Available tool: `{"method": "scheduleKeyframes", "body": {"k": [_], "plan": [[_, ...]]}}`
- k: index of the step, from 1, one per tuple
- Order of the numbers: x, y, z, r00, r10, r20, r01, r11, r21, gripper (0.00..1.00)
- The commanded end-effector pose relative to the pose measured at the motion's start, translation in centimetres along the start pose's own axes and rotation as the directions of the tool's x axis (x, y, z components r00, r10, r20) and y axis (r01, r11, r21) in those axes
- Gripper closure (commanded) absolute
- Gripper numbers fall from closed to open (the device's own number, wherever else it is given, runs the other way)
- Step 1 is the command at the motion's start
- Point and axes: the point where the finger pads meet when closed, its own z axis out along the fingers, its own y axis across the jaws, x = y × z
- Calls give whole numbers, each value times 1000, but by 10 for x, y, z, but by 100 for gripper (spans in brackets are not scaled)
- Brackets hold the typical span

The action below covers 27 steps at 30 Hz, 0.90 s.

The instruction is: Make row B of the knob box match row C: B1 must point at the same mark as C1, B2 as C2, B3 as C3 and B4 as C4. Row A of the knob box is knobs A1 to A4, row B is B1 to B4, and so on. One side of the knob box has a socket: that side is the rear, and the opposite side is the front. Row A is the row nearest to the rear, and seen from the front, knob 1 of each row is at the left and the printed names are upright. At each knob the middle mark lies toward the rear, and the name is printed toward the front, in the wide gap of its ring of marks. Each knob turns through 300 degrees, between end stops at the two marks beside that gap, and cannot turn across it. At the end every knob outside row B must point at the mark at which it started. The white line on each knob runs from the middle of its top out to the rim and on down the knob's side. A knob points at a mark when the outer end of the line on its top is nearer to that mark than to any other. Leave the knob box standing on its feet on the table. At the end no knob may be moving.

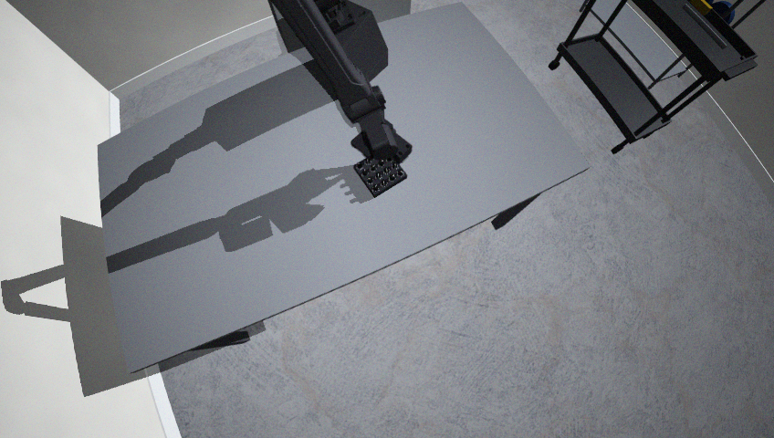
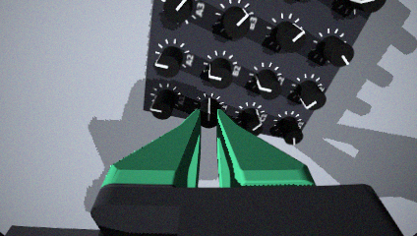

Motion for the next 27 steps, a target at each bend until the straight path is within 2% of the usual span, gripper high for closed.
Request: {"method": "scheduleKeyframes", "body": {"k": [1,15,27], "plan": [[-9,-12,4,990,141,19,-141,990,20,92],[-9,-12,4,963,269,21,-270,963,18,92],[-9,-12,4,952,306,22,-306,952,17,92]]}}
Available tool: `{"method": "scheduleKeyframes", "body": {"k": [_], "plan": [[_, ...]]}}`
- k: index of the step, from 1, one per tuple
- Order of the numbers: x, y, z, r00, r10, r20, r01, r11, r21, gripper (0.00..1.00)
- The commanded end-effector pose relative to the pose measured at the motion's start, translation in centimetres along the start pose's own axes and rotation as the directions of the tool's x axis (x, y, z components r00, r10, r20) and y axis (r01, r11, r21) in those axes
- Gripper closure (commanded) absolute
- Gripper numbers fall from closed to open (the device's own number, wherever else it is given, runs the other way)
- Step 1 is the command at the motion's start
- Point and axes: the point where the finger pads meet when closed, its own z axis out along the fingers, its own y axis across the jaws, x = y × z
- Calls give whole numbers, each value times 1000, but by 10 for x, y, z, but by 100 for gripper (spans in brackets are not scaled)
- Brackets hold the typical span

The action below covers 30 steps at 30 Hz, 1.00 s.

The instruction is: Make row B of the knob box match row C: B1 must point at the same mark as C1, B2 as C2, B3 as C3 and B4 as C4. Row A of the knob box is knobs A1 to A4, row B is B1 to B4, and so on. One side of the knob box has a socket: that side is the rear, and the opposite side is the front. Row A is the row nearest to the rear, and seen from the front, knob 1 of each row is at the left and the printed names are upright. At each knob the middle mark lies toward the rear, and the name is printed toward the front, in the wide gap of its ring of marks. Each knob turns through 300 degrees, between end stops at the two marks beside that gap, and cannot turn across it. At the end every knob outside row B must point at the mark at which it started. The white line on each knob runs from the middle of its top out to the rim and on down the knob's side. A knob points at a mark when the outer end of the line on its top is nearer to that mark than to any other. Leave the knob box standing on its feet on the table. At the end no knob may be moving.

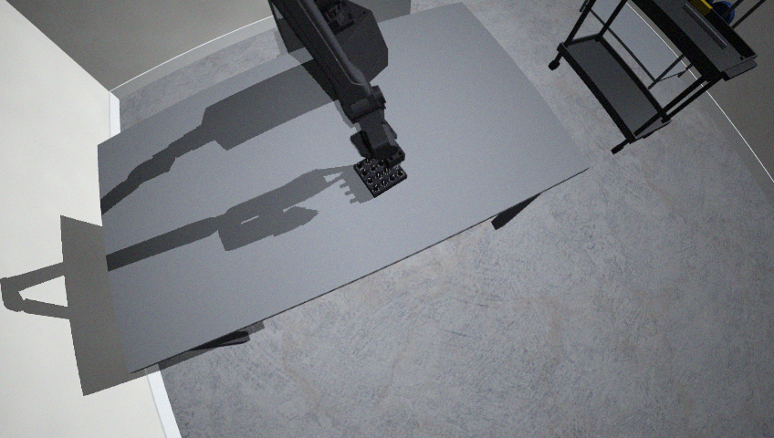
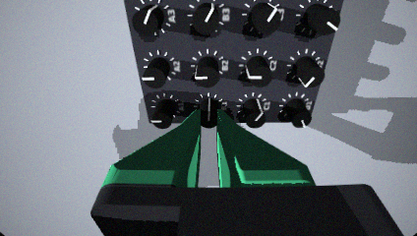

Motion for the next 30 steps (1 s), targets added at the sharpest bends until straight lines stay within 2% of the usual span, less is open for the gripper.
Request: {"method": "scheduleKeyframes", "body": {"k": [1,18,19,30], "plan": [[-12,-10,4,998,55,22,-56,998,21,92],[-12,-10,4,998,57,22,-58,998,21,92],[-12,-10,4,998,57,22,-58,998,21,81],[-12,-10,4,998,55,21,-56,998,20,81]]}}
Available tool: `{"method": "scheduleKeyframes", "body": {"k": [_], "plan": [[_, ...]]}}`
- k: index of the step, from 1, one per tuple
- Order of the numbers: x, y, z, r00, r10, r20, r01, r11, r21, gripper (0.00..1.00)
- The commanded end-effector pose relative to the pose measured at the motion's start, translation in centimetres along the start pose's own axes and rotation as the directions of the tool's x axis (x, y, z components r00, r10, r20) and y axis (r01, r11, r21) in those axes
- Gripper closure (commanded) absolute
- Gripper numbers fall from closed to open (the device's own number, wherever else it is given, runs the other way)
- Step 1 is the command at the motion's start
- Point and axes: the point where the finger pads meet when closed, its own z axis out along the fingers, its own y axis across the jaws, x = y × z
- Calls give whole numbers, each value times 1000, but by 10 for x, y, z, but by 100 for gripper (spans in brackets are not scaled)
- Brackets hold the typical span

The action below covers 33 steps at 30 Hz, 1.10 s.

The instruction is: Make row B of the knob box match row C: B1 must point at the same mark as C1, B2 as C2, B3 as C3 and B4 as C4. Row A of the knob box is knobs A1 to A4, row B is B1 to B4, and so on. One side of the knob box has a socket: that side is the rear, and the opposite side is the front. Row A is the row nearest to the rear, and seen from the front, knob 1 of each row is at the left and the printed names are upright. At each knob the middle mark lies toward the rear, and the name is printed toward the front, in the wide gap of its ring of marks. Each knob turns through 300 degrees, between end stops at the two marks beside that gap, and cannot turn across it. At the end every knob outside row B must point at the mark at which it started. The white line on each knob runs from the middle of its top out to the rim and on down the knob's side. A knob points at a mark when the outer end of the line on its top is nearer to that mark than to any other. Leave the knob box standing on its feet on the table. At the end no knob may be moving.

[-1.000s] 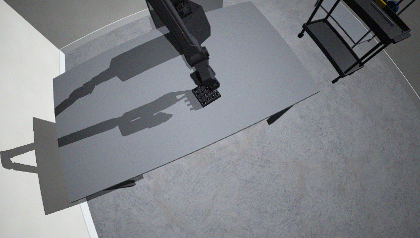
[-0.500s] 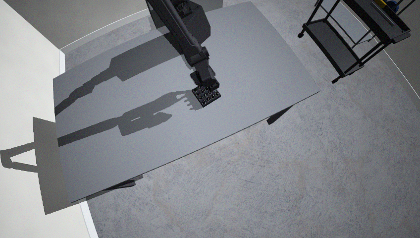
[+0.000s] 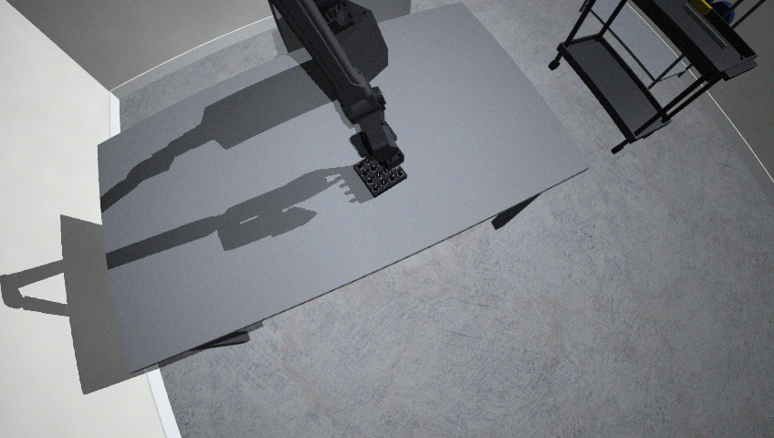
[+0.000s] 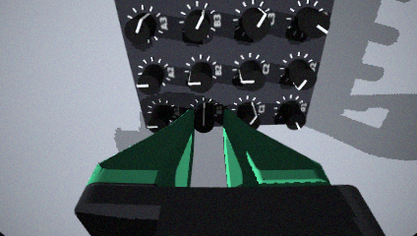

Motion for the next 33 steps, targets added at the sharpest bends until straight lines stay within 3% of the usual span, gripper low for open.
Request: {"method": "scheduleKeyframes", "body": {"k": [1,10,29,33], "plan": [[-9,-7,3,999,32,17,-32,999,12,81],[-9,-7,2,999,31,18,-31,999,12,81],[-6,1,-43,1000,6,20,-6,1000,6,81],[1,5,-38,1000,-2,-6,2,1000,1,81]]}}
